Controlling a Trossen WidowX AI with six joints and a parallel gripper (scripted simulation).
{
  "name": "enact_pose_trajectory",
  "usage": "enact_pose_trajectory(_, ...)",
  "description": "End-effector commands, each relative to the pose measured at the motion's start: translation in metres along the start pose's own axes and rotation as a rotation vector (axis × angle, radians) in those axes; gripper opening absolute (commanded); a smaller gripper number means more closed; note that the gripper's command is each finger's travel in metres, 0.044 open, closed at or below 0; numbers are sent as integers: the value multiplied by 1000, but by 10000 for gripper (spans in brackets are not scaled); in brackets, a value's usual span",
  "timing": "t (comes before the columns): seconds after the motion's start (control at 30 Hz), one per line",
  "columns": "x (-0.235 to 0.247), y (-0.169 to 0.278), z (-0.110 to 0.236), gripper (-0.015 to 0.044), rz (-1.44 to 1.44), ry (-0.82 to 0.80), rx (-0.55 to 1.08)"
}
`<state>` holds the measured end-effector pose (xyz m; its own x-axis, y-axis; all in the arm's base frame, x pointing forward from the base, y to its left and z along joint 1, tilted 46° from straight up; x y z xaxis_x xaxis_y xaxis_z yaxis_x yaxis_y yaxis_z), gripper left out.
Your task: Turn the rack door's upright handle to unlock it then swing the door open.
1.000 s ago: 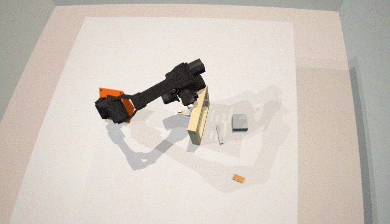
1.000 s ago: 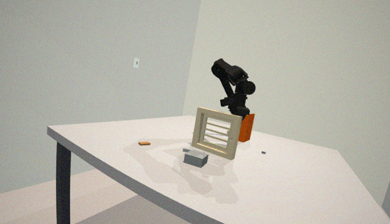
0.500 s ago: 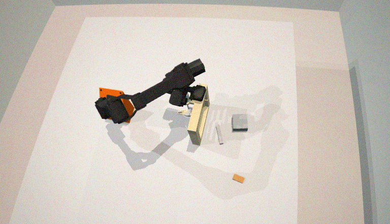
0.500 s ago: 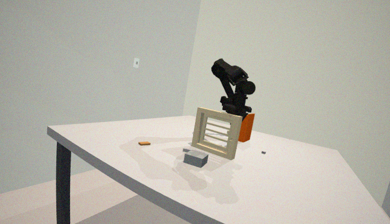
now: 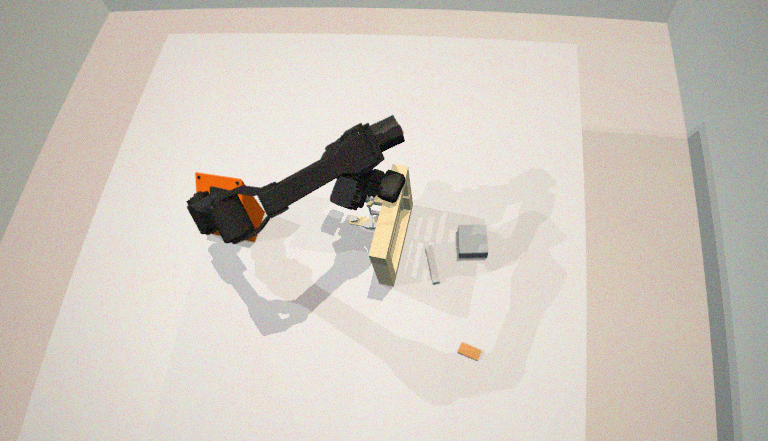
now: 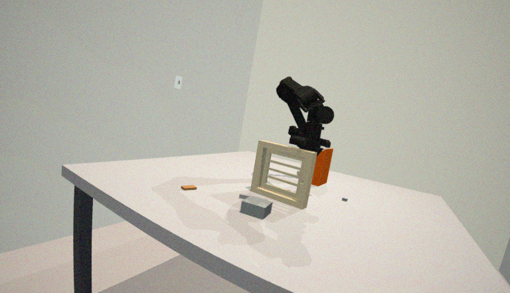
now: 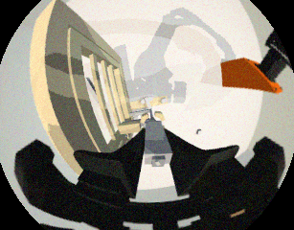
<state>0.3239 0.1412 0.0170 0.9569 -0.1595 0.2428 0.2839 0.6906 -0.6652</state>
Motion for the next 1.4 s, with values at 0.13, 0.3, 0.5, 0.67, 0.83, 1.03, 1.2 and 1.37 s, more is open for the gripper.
enact_pose_trajectory(0.13,0,0,0,43,-2,0,-1)
enact_pose_trajectory(0.3,0,0,0,10,-2,0,-1)
enact_pose_trajectory(0.5,-1,-1,0,8,31,0,-1)
enact_pose_trajectory(0.67,-4,-4,0,8,142,0,-1)
enact_pose_trajectory(0.83,-8,-7,0,8,250,0,-1)
enact_pose_trajectory(1.03,-14,-13,0,8,382,1,-1)
enact_pose_trajectory(1.2,-20,-19,0,8,492,1,-2)
enact_pose_trajectory(1.37,-27,-27,0,8,598,2,-2)
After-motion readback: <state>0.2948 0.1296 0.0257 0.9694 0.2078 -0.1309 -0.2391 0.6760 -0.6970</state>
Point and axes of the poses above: the point midway between the two fingers, 35 mm back from their tips, its own z axis back along the fingers, its own x axis across the jaws, y = z × x, the point moved 6 cm from there along z, back along the fingers, and after that the axes turned 7 degrees about -z, right-handed, at the moved point
